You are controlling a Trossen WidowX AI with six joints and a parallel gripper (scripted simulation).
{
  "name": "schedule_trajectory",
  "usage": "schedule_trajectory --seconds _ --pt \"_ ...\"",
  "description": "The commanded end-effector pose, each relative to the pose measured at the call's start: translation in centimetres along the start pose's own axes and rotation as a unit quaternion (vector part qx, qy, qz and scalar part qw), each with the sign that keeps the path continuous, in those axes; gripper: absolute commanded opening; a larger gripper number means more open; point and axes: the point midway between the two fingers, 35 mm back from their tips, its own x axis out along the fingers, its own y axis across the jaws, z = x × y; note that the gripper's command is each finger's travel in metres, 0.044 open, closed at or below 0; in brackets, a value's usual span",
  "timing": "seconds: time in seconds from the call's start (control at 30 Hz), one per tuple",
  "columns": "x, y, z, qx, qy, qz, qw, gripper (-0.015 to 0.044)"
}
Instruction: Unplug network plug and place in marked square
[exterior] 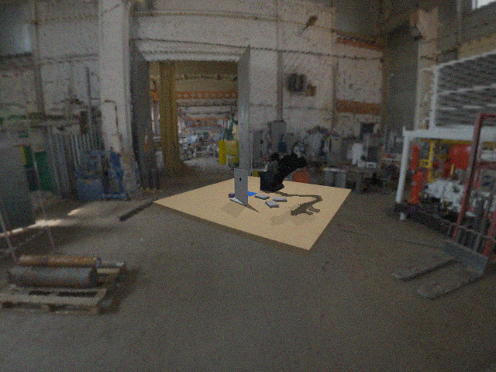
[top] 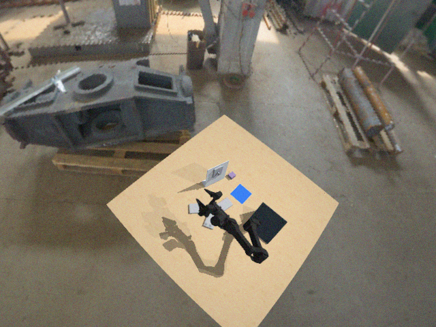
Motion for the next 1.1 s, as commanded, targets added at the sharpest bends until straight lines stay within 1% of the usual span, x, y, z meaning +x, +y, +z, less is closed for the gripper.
schedule_trajectory --seconds 0.0,0.27,0.3,0.67,1.07 --pt "0.0 0.0 -0.1 -0.002 0.001 -0.001 1.000 0.0374" --pt "0.4 -1.2 -5.6 -0.085 0.049 -0.030 0.995 0.0164" --pt "0.4 -1.3 -6.3 -0.096 0.056 -0.033 0.993 0.0156" --pt "-0.9 -3.0 -14.3 -0.222 0.137 -0.060 0.963 0.0156" --pt "-4.5 -4.6 -22.2 -0.354 0.232 -0.063 0.904 0.0156"
